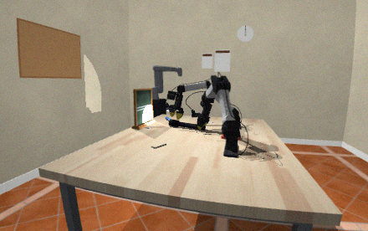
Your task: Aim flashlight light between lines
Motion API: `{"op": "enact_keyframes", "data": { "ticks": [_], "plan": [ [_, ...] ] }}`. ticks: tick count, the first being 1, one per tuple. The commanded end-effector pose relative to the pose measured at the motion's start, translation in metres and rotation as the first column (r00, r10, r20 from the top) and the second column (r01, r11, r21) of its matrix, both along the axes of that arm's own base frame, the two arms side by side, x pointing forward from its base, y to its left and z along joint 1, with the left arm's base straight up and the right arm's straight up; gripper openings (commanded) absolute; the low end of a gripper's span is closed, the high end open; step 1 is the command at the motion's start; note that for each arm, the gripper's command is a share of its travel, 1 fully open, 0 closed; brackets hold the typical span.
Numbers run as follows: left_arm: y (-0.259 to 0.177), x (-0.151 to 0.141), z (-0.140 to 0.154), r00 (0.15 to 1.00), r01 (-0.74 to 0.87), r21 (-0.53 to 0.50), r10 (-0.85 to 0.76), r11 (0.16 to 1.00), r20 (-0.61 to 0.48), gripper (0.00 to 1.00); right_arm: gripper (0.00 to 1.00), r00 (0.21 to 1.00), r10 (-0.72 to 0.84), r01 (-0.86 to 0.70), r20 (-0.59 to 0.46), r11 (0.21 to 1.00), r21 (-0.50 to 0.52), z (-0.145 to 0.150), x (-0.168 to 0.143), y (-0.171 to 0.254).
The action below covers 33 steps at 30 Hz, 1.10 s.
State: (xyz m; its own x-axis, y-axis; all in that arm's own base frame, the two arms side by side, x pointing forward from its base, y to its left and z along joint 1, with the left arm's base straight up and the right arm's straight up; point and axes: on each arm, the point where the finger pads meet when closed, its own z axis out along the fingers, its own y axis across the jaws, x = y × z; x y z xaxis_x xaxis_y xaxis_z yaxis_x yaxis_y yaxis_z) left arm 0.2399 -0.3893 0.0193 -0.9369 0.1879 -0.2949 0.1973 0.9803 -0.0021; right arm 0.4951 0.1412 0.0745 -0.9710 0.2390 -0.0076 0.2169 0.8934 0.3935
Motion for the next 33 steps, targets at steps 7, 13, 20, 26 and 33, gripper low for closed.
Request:
{"op": "enact_keyframes", "data": {
  "ticks": [7, 13, 20, 26, 33],
  "plan": [
    [-0.006, -0.001, 0.017, 0.999, 0.030, -0.031, -0.029, 0.999, 0.030, 0.30, 1.00, 1.000, 0.006, -0.006, -0.019, 1.000, -0.012, -0.023, -0.002, 0.009],
    [-0.006, -0.001, 0.017, 0.999, 0.030, -0.031, -0.029, 0.999, 0.030, 0.30, 1.00, 1.000, 0.000, 0.000, -0.013, 1.000, -0.012, -0.029, 0.002, 0.009],
    [-0.006, -0.001, 0.017, 0.999, 0.030, -0.031, -0.029, 0.999, 0.030, 0.30, 1.00, 1.000, 0.007, -0.007, -0.022, 1.000, -0.014, -0.038, -0.001, 0.015],
    [-0.006, -0.001, 0.017, 0.999, 0.030, -0.031, -0.029, 0.999, 0.030, 0.30, 1.00, 0.999, 0.008, -0.009, -0.031, 1.000, -0.017, -0.049, -0.002, 0.018],
    [-0.006, -0.001, 0.017, 0.999, 0.030, -0.031, -0.029, 0.999, 0.030, 0.30, 1.00, 0.999, 0.009, -0.009, -0.034, 1.000, -0.018, -0.058, -0.002, 0.022]
  ]
}}
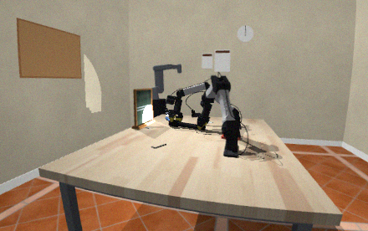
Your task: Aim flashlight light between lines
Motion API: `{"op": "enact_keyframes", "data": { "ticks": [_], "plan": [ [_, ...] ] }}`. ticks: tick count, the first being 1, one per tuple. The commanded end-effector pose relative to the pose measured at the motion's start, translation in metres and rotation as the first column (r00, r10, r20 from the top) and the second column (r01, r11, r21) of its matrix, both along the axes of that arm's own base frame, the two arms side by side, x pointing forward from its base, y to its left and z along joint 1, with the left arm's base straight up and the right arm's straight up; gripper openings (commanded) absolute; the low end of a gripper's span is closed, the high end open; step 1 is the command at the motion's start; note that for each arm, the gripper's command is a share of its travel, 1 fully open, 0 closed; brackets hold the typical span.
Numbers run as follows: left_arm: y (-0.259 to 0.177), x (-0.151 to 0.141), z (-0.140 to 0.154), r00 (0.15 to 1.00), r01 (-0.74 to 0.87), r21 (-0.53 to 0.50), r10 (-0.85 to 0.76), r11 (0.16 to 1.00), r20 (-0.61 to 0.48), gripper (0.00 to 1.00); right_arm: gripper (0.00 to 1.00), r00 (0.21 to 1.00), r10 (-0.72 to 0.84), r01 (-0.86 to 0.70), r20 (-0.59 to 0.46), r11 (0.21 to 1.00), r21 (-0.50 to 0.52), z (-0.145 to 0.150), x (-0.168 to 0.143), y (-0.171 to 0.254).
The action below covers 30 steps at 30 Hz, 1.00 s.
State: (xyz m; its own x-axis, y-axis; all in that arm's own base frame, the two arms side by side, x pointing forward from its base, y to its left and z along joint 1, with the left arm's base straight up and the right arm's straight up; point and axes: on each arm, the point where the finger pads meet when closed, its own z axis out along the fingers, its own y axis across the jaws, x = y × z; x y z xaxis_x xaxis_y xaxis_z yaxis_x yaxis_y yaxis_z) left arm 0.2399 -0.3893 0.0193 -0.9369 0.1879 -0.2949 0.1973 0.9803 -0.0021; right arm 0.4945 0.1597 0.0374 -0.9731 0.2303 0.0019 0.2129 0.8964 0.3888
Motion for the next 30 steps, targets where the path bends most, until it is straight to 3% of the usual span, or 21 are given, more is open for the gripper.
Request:
{"op": "enact_keyframes", "data": {
  "ticks": [1, 6, 7, 15, 18, 21, 22, 27, 30],
  "plan": [
    [-0.006, -0.001, 0.017, 0.999, 0.030, -0.031, -0.029, 0.999, 0.030, 0.30, 1.00, 1.000, 0.000, 0.000, -0.018, 1.000, -0.014, -0.021, 0.000, 0.005],
    [-0.006, -0.001, 0.017, 0.999, 0.030, -0.031, -0.029, 0.999, 0.030, 0.30, 1.00, 1.000, -0.008, 0.008, 0.016, 1.000, -0.007, -0.013, 0.010, 0.003],
    [-0.006, -0.001, 0.017, 0.999, 0.030, -0.031, -0.029, 0.999, 0.030, 0.30, 0.50, 1.000, -0.013, 0.013, 0.016, 1.000, -0.007, -0.013, 0.011, 0.001],
    [-0.006, -0.001, 0.017, 0.999, 0.030, -0.031, -0.029, 0.999, 0.030, 0.30, 0.50, 1.000, -0.013, 0.013, 0.002, 1.000, -0.010, -0.015, 0.008, 0.000],
    [-0.004, -0.001, 0.017, 0.999, 0.029, -0.023, -0.029, 0.999, 0.030, 0.30, 0.50, 0.999, -0.011, 0.007, -0.040, 0.995, -0.095, -0.016, -0.002, 0.000],
    [-0.004, -0.001, 0.017, 0.999, 0.029, -0.022, -0.029, 0.999, 0.030, 0.30, 0.50, 1.000, -0.002, 0.001, -0.017, 0.998, -0.062, -0.014, 0.004, 0.006],
    [-0.004, -0.001, 0.017, 0.999, 0.029, -0.022, -0.029, 0.999, 0.030, 0.30, 0.50, 0.999, -0.011, 0.006, -0.046, 0.993, -0.116, -0.015, -0.002, 0.000],
    [-0.003, -0.002, 0.017, 0.999, 0.029, -0.019, -0.029, 0.999, 0.028, 0.30, 0.50, 0.998, -0.014, 0.003, -0.062, 0.985, -0.175, -0.013, -0.001, 0.001],
    [-0.004, -0.001, 0.017, 0.999, 0.030, -0.024, -0.029, 0.999, 0.029, 0.30, 0.50, 0.999, -0.005, 0.001, -0.033, 0.991, -0.133, -0.011, 0.006, 0.006]
  ]
}}
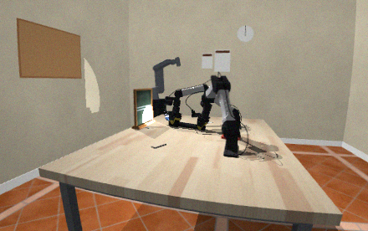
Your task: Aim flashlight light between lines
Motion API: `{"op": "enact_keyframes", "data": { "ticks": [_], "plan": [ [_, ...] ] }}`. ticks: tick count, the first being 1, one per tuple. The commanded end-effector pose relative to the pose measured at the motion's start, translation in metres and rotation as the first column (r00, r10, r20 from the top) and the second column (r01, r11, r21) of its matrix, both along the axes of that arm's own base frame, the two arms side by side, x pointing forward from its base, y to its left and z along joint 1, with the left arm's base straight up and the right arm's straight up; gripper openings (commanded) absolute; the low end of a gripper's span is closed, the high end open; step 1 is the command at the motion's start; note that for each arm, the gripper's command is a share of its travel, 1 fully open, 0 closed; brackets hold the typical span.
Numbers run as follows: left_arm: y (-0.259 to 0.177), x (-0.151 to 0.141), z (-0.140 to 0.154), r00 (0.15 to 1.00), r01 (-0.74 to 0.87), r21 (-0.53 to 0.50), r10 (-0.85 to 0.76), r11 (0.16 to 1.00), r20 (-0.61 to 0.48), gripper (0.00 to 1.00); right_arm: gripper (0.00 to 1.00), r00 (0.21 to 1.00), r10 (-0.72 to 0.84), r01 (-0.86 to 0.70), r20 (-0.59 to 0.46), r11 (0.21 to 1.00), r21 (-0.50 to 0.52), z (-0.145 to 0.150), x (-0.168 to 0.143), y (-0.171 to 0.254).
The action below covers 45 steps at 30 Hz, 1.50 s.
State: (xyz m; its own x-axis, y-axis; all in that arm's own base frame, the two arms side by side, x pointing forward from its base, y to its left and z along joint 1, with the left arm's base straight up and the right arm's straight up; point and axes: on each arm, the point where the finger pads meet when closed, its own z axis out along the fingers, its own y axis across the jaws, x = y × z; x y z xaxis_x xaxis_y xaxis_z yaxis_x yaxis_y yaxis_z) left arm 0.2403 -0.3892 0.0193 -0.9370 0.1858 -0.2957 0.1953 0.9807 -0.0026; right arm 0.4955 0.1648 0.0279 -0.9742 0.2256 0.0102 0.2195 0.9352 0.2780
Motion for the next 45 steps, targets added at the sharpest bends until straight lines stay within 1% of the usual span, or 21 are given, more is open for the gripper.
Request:
{"op": "enact_keyframes", "data": {
  "ticks": [1, 12, 14, 25, 26, 29, 30, 32, 33, 34, 35, 36, 38, 39, 42, 43, 44, 45],
  "plan": [
    [-0.005, -0.003, 0.016, 0.999, 0.033, -0.027, -0.033, 0.999, 0.023, 0.30, 1.00, 1.000, -0.015, 0.015, 0.010, 1.000, -0.019, -0.002, 0.009, -0.002],
    [-0.006, -0.001, 0.017, 0.999, 0.033, -0.033, -0.032, 0.999, 0.029, 0.30, 1.00, 1.000, -0.016, 0.016, 0.007, 1.000, -0.020, -0.002, 0.008, -0.003],
    [-0.006, -0.001, 0.017, 0.999, 0.033, -0.033, -0.032, 0.999, 0.029, 0.30, 1.00, 1.000, -0.017, 0.017, 0.008, 1.000, -0.020, 0.000, 0.009, -0.009],
    [-0.006, -0.001, 0.017, 0.999, 0.033, -0.033, -0.032, 0.999, 0.029, 0.30, 1.00, 1.000, -0.013, 0.013, 0.007, 1.000, -0.009, 0.014, 0.008, -0.011],
    [-0.006, -0.001, 0.017, 0.999, 0.033, -0.033, -0.032, 0.999, 0.029, 0.30, 1.00, 1.000, -0.004, 0.004, 0.028, 1.000, -0.003, 0.027, 0.008, -0.006],
    [-0.006, -0.001, 0.017, 0.999, 0.033, -0.033, -0.032, 0.999, 0.029, 0.30, 1.00, 1.000, -0.014, 0.014, 0.026, 1.000, 0.001, 0.029, 0.009, -0.012],
    [-0.006, -0.001, 0.017, 0.999, 0.033, -0.033, -0.032, 0.999, 0.029, 0.30, 1.00, 0.999, -0.009, 0.009, 0.041, 1.000, 0.008, 0.039, 0.009, -0.009],
    [-0.006, -0.001, 0.017, 0.999, 0.033, -0.033, -0.032, 0.999, 0.029, 0.30, 1.00, 0.999, -0.012, 0.012, 0.039, 1.000, 0.010, 0.042, 0.009, -0.011],
    [-0.006, -0.001, 0.017, 0.999, 0.033, -0.033, -0.032, 0.999, 0.029, 0.30, 1.00, 0.998, -0.006, 0.005, 0.055, 1.000, 0.014, 0.052, 0.008, -0.008],
    [-0.006, -0.001, 0.017, 0.999, 0.033, -0.033, -0.032, 0.999, 0.029, 0.30, 1.00, 0.998, -0.012, 0.012, 0.055, 1.000, 0.014, 0.053, 0.009, -0.012],
    [-0.006, -0.001, 0.017, 0.999, 0.033, -0.033, -0.032, 0.999, 0.029, 0.30, 1.00, 0.998, -0.001, 0.001, 0.055, 1.000, 0.012, 0.053, 0.007, -0.007],
    [-0.006, -0.001, 0.017, 0.999, 0.033, -0.033, -0.032, 0.999, 0.029, 0.30, 1.00, 0.998, -0.003, 0.002, 0.063, 1.000, 0.016, 0.059, 0.008, -0.008],
    [-0.006, -0.001, 0.017, 0.999, 0.033, -0.033, -0.032, 0.999, 0.029, 0.30, 1.00, 0.999, -0.008, 0.008, 0.037, 1.000, 0.009, 0.048, 0.007, -0.012],
    [-0.006, -0.001, 0.017, 0.999, 0.033, -0.033, -0.032, 0.999, 0.029, 0.30, 1.00, 0.999, -0.010, 0.009, 0.041, 1.000, 0.011, 0.052, 0.007, -0.013],
    [-0.006, -0.001, 0.017, 0.999, 0.033, -0.033, -0.032, 0.999, 0.029, 0.30, 1.00, 0.999, -0.012, 0.011, 0.033, 1.000, 0.008, 0.050, 0.007, -0.015],
    [-0.006, -0.001, 0.017, 0.999, 0.033, -0.033, -0.032, 0.999, 0.029, 0.30, 1.00, 0.999, 0.003, -0.003, 0.040, 1.000, 0.003, 0.054, 0.005, -0.008],
    [-0.006, -0.001, 0.017, 0.999, 0.033, -0.033, -0.032, 0.999, 0.029, 0.30, 1.00, 0.999, 0.010, -0.010, 0.035, 1.000, 0.007, 0.052, 0.004, -0.004],
    [-0.006, -0.001, 0.017, 0.999, 0.033, -0.033, -0.032, 0.999, 0.029, 0.30, 1.00, 1.000, -0.006, 0.006, 0.016, 1.000, 0.005, 0.044, 0.006, -0.013]
  ]
}}
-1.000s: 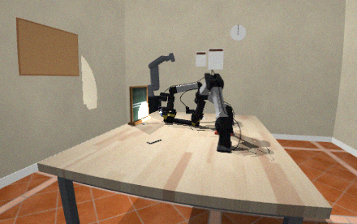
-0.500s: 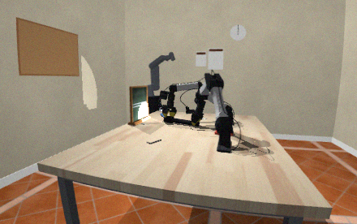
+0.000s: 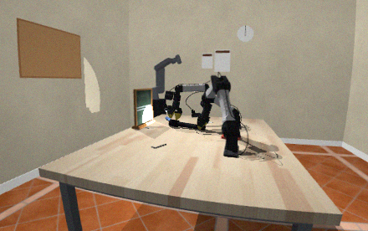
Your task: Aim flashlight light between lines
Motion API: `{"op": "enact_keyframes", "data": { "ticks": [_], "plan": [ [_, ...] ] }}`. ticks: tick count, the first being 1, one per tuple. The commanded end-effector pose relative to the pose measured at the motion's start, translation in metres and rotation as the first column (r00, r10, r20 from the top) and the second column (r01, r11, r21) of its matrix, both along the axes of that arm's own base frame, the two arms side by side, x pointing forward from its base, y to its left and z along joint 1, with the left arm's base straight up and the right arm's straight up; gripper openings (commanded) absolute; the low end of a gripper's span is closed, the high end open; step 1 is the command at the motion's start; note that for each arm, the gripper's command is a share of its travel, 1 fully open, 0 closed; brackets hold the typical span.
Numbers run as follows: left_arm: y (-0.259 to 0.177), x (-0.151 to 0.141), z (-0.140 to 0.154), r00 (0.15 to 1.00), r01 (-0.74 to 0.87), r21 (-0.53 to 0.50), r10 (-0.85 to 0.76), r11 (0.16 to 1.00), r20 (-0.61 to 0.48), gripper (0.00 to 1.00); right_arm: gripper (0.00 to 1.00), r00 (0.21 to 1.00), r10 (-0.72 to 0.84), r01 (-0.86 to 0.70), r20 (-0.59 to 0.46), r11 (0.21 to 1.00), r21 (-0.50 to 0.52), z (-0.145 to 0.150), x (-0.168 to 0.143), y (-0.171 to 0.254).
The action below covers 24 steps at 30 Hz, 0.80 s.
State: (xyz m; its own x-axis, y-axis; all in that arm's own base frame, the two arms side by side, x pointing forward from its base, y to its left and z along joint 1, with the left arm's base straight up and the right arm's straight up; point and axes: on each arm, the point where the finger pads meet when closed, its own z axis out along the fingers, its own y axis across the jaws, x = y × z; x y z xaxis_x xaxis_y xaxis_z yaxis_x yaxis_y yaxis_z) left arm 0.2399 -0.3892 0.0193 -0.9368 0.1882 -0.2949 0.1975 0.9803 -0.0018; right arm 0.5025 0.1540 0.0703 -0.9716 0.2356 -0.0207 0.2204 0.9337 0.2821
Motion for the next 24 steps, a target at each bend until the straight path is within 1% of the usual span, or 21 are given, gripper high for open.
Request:
{"op": "enact_keyframes", "data": {
  "ticks": [1, 5, 16, 24],
  "plan": [
    [-0.0063, -0.0009, 0.0171, 0.999, 0.030, -0.034, -0.029, 0.999, 0.029, 0.30, 1.00, 1.000, -0.001, 0.001, -0.018, 1.000, 0.007, 0.0017, -0.0010, -0.0050],
    [-0.0063, -0.0009, 0.0171, 0.999, 0.030, -0.034, -0.029, 0.999, 0.029, 0.30, 1.00, 1.000, -0.001, 0.001, -0.015, 1.000, 0.008, 0.0089, -0.0013, -0.0068],
    [-0.0063, -0.0009, 0.0171, 0.999, 0.030, -0.034, -0.029, 0.999, 0.029, 0.30, 1.00, 1.000, 0.008, -0.008, -0.013, 1.000, 0.007, 0.0092, -0.0021, -0.0024],
    [-0.0063, -0.0009, 0.0171, 0.999, 0.030, -0.034, -0.029, 0.999, 0.029, 0.30, 1.00, 1.000, 0.000, 0.000, -0.015, 1.000, 0.002, 0.0081, -0.0010, -0.0066]
  ]
}}
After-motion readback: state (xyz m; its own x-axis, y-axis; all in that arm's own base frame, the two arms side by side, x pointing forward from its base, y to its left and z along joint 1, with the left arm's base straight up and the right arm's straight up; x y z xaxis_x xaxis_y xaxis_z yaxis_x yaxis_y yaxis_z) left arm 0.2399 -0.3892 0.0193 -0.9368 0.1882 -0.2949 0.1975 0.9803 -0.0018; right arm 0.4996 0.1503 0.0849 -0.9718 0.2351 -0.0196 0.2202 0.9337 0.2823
